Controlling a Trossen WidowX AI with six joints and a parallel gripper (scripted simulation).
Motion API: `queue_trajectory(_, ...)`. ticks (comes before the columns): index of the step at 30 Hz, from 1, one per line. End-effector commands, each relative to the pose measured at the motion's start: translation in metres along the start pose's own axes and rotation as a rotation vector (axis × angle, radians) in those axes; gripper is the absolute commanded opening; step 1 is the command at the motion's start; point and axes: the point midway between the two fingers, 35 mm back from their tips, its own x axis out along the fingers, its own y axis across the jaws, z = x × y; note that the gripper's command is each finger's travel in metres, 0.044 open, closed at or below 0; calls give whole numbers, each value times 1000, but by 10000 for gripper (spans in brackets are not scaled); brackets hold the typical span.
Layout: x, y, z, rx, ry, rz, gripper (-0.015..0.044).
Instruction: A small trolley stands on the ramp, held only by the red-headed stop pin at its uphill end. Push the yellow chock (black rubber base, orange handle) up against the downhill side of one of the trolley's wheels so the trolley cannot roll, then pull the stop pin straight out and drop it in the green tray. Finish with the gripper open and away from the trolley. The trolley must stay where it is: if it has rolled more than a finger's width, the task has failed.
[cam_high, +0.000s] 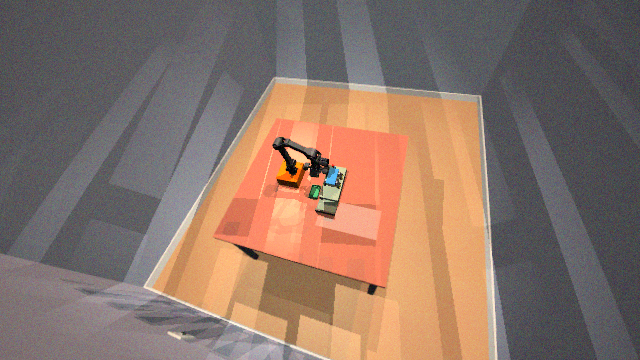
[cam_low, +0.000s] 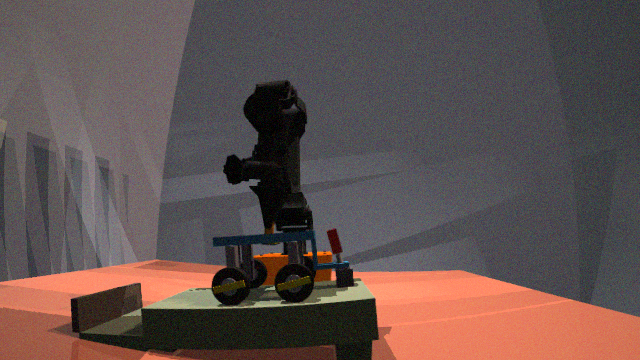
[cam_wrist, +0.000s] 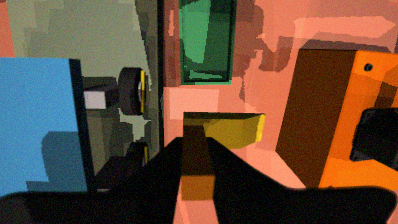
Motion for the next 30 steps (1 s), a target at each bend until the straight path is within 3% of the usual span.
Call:
queue_trajectory(1, 0, 4, 15, -3, -6, 5, 0)
queue_trajectory(30, 6, 26, 120, 21, -14, 6, 0)
